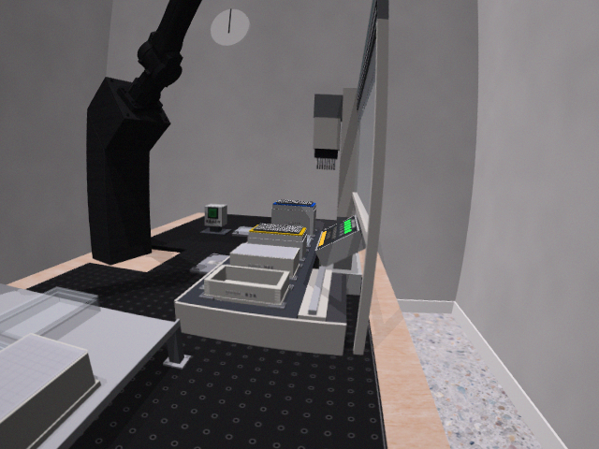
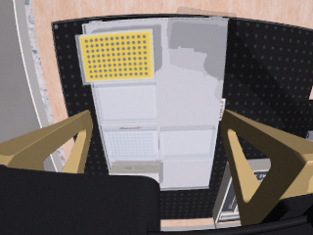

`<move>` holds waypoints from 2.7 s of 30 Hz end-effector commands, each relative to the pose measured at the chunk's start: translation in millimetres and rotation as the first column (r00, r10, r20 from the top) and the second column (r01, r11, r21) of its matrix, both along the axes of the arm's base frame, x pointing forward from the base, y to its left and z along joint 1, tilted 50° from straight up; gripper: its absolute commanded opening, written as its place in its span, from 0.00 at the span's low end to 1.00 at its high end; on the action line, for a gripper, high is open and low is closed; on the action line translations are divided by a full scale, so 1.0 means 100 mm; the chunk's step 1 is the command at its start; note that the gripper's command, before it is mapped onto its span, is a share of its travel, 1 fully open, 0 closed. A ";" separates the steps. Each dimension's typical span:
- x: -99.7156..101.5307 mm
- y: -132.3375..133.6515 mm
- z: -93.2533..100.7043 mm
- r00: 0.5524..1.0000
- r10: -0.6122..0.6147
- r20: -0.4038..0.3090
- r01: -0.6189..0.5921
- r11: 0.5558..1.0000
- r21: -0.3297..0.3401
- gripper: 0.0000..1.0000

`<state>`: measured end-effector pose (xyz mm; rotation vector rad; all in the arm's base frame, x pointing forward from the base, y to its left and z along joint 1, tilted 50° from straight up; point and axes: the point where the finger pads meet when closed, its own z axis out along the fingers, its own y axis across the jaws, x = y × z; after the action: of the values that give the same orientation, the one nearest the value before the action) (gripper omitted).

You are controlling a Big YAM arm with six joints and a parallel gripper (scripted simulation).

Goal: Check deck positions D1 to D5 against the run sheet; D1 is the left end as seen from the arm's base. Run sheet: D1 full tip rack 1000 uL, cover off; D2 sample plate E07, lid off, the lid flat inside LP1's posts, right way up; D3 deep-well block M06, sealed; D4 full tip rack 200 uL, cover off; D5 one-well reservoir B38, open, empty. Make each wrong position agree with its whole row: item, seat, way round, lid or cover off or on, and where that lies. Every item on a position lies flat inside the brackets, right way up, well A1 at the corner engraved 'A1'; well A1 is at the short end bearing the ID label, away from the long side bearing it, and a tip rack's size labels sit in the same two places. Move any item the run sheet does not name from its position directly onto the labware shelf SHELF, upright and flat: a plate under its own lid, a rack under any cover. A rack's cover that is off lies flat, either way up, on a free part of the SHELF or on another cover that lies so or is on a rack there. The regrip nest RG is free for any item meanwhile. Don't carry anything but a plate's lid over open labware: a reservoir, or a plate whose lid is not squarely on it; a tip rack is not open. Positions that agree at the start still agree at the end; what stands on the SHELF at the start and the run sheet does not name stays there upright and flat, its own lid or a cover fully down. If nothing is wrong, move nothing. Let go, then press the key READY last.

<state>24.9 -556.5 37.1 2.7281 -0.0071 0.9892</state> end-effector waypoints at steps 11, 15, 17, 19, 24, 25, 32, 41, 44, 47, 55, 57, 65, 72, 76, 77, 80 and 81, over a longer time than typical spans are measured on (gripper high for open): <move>-0.03 -0.02 0.03 1.000 -0.006 -0.001 0.006 1.000 -0.007 1.00; -0.03 -0.02 0.03 1.000 -0.006 -0.001 0.006 1.000 -0.007 1.00; -0.03 -0.02 0.03 1.000 -0.006 -0.001 0.006 1.000 -0.007 1.00; 0.08 0.05 0.15 1.000 -0.027 0.002 0.027 1.000 -0.004 1.00; 0.17 0.28 0.16 0.995 -0.097 0.020 0.096 0.993 0.068 1.00; 0.16 0.33 0.16 0.993 -0.117 0.023 0.115 0.990 0.082 1.00; 0.33 0.65 0.17 0.977 -0.210 0.041 0.199 0.963 0.182 1.00; 0.46 0.98 0.19 0.950 -0.307 0.047 0.282 0.917 0.282 1.00; 0.52 1.12 0.20 0.936 -0.348 0.047 0.316 0.892 0.324 1.00; 0.57 1.26 0.21 0.927 -0.372 0.046 0.334 0.875 0.350 1.00; 0.69 1.54 0.23 0.935 -0.350 0.051 0.312 0.885 0.346 1.00; 0.70 1.58 0.23 0.937 -0.346 0.052 0.309 0.886 0.345 1.00; 0.60 1.52 0.21 0.928 -0.370 0.049 0.330 0.875 0.354 1.00; 0.60 1.52 0.21 0.928 -0.370 0.049 0.330 0.875 0.354 1.00; 0.60 1.52 0.21 0.928 -0.370 0.049 0.330 0.875 0.354 1.00; 0.60 1.52 0.21 0.928 -0.370 0.049 0.330 0.875 0.354 1.00; 0.60 1.52 0.21 0.928 -0.370 0.049 0.330 0.875 0.354 1.00; 0.60 1.52 0.21 0.928 -0.370 0.049 0.330 0.875 0.354 1.00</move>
<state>92.6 -396.0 53.2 2.8344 -0.7189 1.1238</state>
